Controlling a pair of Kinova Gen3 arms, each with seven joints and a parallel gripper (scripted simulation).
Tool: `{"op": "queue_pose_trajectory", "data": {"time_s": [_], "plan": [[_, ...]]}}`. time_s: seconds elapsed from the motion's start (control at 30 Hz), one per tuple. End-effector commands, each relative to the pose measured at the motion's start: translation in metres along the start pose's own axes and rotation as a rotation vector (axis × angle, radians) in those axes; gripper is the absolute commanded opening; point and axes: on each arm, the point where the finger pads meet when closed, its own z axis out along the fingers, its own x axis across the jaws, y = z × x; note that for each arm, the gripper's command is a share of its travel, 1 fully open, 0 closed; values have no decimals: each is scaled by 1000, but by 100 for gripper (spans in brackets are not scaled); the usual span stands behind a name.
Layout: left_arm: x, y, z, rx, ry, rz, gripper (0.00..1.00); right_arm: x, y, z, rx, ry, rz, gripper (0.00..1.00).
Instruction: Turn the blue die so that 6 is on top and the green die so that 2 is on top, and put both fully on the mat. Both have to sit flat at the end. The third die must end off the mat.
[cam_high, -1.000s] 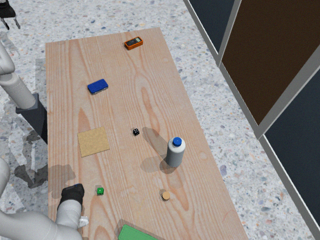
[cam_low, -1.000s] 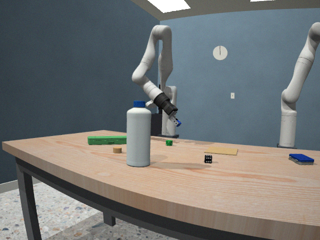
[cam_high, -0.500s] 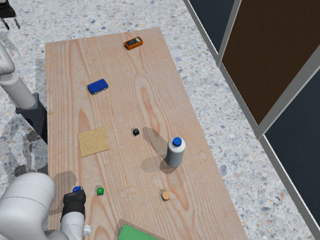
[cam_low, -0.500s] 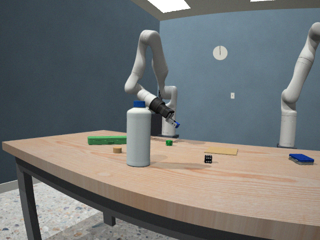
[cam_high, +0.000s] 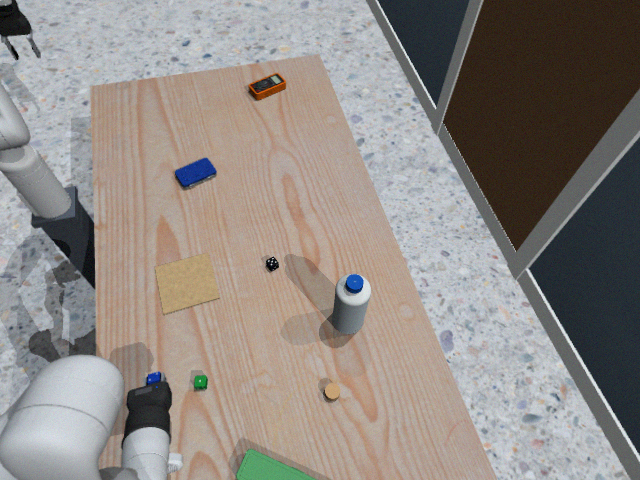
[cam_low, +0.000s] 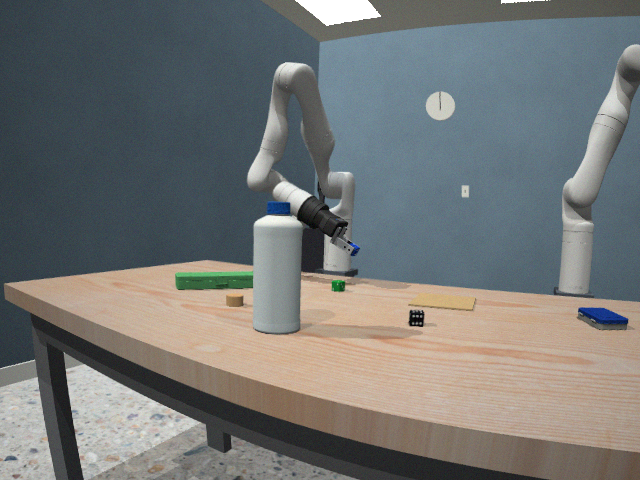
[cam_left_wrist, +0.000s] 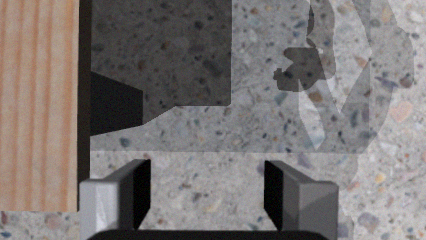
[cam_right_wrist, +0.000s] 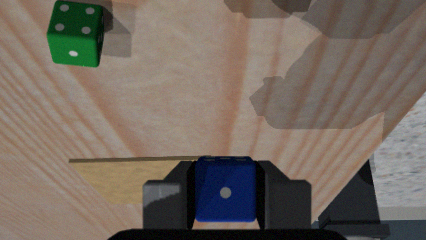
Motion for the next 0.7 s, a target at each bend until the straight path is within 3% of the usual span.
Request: {"op": "queue_pose_trajectory", "data": {"time_s": [0.0,0.67], "plan": [[-2,-1,0,6,-7,2,100,0,-1,1,-7,1,-6,49],[-2,-1,0,6,-7,2,100,-1,-45,24,-7,1,-6,49]]}}
